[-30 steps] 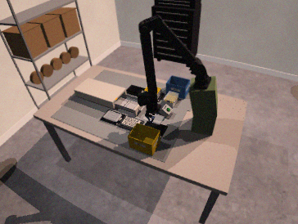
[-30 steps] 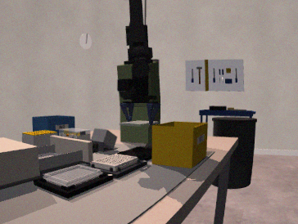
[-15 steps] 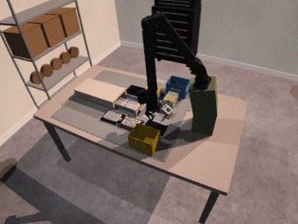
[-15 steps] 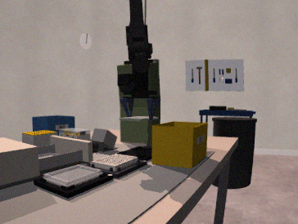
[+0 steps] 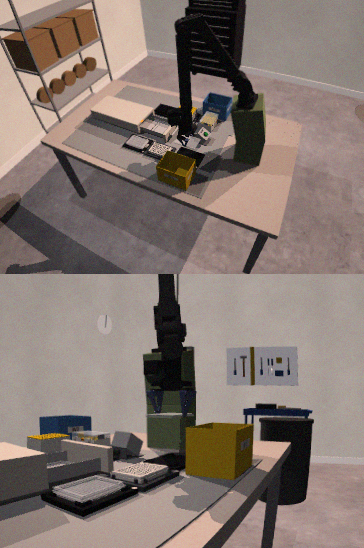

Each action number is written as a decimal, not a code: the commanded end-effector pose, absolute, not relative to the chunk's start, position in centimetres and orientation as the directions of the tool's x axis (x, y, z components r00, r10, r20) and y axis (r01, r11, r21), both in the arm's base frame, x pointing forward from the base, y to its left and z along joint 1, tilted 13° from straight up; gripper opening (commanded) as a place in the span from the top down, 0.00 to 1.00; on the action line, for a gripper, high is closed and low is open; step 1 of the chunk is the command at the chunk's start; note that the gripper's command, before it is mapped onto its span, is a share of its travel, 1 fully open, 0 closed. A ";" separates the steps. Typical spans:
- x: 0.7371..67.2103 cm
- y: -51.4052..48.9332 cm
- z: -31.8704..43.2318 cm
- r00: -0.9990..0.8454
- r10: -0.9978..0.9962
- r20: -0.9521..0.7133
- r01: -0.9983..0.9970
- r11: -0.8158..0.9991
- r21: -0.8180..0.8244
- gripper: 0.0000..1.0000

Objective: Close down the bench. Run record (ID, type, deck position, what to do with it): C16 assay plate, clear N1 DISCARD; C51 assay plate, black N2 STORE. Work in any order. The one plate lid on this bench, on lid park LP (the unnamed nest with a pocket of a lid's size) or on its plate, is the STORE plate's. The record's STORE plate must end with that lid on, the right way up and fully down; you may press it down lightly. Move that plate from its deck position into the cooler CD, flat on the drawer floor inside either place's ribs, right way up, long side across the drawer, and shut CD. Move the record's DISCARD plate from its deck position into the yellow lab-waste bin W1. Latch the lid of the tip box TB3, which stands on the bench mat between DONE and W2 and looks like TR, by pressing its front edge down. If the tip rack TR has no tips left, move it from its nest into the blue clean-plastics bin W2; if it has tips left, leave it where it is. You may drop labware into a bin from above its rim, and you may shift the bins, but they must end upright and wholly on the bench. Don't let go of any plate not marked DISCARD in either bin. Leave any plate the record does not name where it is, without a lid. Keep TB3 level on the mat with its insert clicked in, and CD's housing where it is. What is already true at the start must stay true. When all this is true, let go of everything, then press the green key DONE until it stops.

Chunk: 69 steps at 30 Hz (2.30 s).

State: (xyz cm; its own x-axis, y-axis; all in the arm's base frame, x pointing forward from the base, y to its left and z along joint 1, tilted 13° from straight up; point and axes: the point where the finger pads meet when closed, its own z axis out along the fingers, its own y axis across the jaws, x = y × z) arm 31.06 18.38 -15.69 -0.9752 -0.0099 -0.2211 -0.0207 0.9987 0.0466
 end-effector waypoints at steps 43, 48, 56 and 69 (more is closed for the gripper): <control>39.0 11.8 -13.5 -0.970 0.000 -0.242 -0.014 0.998 0.054 1.00; 39.5 11.2 -13.6 -0.971 -0.001 -0.239 -0.014 0.999 0.052 1.00; 40.6 9.5 -13.9 -0.975 -0.002 -0.224 -0.013 0.999 0.048 1.00; 43.0 7.5 -13.2 -0.972 -0.001 -0.233 -0.013 0.999 0.049 1.00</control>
